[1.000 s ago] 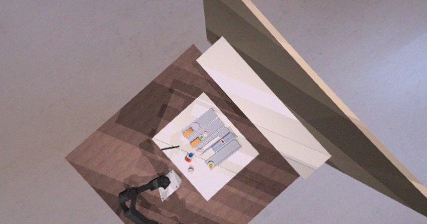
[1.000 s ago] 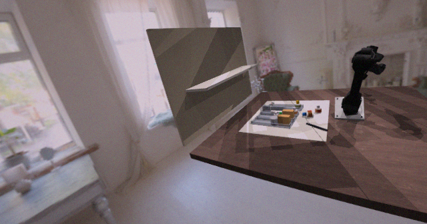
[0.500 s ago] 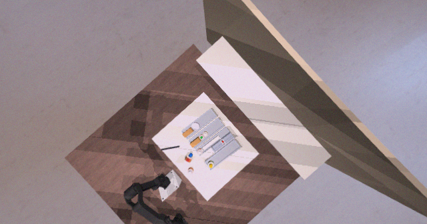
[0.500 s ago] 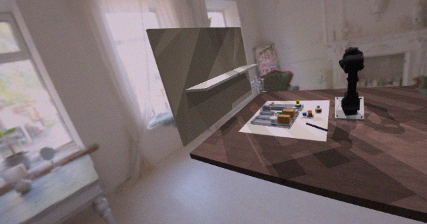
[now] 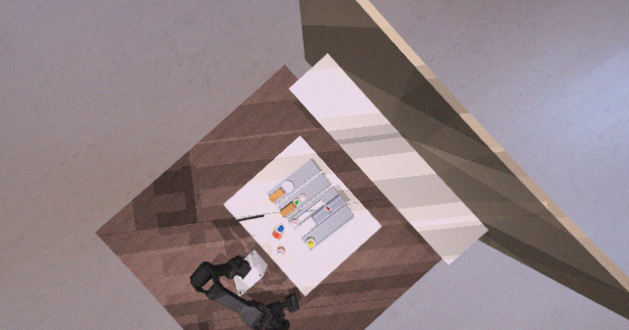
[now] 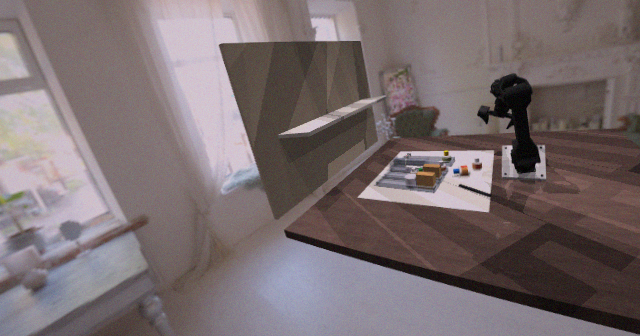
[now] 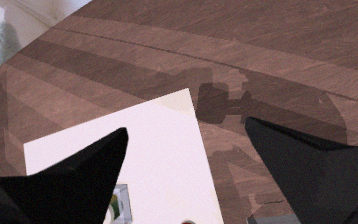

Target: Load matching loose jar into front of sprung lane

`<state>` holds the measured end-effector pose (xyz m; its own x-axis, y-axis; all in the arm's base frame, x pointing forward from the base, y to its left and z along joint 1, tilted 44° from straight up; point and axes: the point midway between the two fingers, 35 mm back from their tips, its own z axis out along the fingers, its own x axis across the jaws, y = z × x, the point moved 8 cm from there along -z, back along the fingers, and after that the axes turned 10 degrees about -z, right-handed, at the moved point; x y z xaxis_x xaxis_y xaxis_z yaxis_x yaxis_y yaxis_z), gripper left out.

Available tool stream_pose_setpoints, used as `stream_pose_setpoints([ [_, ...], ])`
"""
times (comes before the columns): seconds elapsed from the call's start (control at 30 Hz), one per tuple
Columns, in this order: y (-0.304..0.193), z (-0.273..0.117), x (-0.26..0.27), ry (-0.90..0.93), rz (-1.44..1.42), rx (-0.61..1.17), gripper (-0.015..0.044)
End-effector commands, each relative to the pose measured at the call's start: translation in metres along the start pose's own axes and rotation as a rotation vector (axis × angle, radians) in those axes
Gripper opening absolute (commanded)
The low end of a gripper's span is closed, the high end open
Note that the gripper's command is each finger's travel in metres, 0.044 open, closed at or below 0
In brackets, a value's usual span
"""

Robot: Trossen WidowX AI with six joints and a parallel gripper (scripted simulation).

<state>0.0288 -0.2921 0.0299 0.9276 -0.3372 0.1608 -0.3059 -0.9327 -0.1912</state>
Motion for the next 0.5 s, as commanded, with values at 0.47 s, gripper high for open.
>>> stream_pose_setpoints([
  [0.47, -0.123, -0.012, 0.088, 0.204, -1.313, 0.58, 0.044],
])
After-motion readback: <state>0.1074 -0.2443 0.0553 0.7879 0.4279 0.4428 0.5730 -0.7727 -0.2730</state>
